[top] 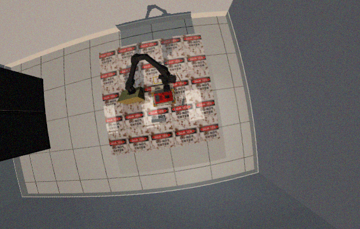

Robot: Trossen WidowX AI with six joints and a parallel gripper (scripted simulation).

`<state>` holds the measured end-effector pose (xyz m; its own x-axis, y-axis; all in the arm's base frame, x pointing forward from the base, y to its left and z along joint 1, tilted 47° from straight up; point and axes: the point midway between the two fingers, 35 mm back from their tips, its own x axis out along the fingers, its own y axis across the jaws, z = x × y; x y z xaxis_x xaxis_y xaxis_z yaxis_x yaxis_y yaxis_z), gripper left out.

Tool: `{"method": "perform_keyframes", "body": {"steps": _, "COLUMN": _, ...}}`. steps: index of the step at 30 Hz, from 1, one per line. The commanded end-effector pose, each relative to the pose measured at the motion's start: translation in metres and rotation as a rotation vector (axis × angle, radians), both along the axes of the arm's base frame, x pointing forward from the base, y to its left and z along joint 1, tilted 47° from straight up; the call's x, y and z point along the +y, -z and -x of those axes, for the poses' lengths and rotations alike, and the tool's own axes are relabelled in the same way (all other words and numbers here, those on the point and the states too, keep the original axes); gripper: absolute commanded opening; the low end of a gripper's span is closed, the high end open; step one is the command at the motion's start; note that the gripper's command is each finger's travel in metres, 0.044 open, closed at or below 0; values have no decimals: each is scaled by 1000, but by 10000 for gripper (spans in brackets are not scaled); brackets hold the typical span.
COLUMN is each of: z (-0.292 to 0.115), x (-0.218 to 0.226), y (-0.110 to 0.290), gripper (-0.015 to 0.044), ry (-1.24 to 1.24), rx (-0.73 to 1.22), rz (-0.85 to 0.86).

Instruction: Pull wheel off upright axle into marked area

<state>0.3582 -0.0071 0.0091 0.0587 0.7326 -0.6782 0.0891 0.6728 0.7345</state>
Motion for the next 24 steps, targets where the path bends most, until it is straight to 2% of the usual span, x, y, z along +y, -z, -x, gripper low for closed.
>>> {"method": "perform_keyframes", "body": {"steps": 1, "z": 1, "x": 4, "y": -1, "gripper": 0, "ry": -3, "rx": 3, "rz": 0}}
{"method": "perform_keyframes", "body": {"steps": 24, "z": 35, "x": 56, "y": -66, "gripper": 0, "ry": -5, "rx": -2, "rz": 2}}
